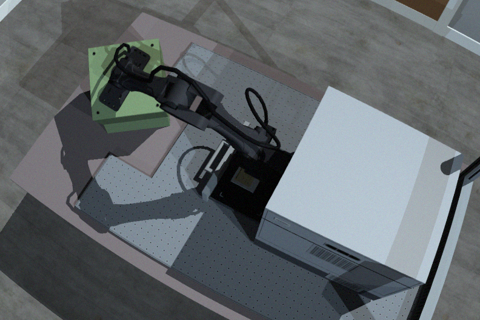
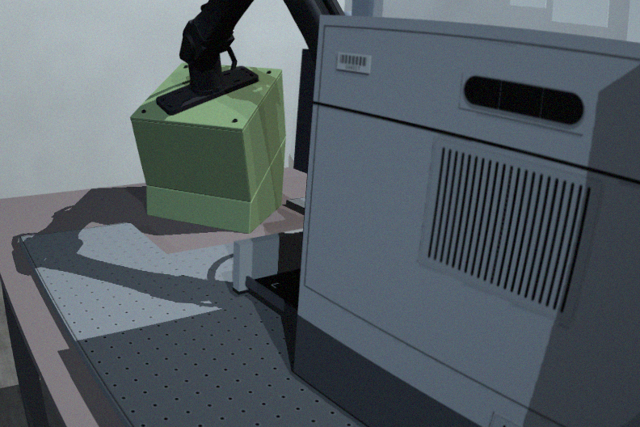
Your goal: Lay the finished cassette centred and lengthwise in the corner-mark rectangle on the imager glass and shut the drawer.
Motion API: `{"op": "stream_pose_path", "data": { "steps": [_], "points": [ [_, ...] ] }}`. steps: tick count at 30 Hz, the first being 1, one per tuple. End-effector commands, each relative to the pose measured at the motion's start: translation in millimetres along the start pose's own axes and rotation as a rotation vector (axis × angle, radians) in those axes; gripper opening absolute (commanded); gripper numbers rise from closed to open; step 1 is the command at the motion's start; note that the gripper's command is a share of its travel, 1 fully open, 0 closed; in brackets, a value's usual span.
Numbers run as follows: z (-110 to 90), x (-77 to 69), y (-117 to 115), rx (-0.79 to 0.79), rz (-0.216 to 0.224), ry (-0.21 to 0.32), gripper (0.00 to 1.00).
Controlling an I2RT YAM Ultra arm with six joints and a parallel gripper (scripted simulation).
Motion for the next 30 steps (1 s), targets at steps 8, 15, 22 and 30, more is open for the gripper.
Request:
{"op": "stream_pose_path", "data": {
  "steps": [8, 15, 22, 30],
  "points": [
    [3, -4.5, -15, 0.000, -0.050, -0.012, 0.00],
    [1, 0.5, -13, 0.001, -0.041, -0.011, 0.00],
    [2, 2.4, -13, 0.000, -0.043, -0.012, 0.00],
    [0, 3.2, -12, -0.001, -0.030, -0.012, 0.00]
  ]
}}
Point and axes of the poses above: the point where the finger pads meet when closed, its own x axis out along the fingers, its own y axis across the jaws, z = x × y, the point moved 10 cm from there along -x, back along the fingers, and after that the axes turned 5 degrees about -x, right-handed, at the moved point
